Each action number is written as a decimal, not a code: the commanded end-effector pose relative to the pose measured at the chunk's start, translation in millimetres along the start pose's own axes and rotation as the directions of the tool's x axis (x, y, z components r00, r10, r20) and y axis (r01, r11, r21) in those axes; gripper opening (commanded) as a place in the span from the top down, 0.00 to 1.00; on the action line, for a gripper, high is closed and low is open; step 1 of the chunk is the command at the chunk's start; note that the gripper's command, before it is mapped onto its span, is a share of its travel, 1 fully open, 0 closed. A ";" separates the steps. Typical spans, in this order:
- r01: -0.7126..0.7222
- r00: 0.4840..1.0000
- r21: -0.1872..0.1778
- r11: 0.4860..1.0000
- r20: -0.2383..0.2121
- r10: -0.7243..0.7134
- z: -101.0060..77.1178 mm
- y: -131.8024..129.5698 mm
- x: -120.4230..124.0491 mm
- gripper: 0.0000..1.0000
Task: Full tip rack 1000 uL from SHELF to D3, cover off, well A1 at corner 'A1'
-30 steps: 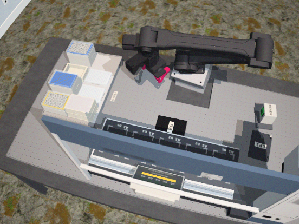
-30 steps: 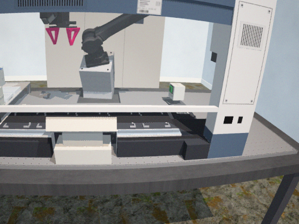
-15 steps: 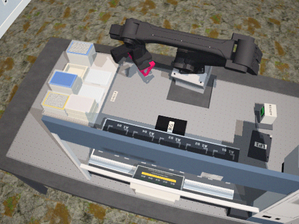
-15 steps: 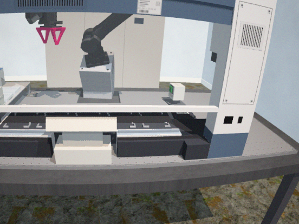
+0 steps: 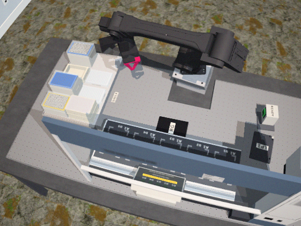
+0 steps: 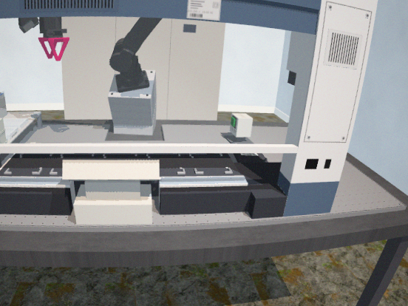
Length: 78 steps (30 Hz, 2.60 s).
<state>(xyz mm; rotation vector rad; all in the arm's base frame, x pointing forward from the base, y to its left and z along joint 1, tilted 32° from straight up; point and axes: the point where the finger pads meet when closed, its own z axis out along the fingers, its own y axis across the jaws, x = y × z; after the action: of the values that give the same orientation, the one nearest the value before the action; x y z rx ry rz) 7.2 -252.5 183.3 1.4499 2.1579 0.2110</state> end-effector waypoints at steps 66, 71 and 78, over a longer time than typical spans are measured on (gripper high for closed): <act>-0.511 0.859 0.014 0.859 0.053 0.510 -26.5 -264.5 -175.8 0.00; -0.512 0.858 0.015 0.859 0.053 0.510 -27.3 -285.6 -188.6 0.00; -0.512 0.858 0.015 0.859 0.054 0.511 -28.1 -306.7 -201.3 0.00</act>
<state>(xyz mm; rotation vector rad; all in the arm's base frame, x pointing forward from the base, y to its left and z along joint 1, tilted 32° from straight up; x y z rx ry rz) -168.8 -539.3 126.0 2.0172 1.7071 0.4193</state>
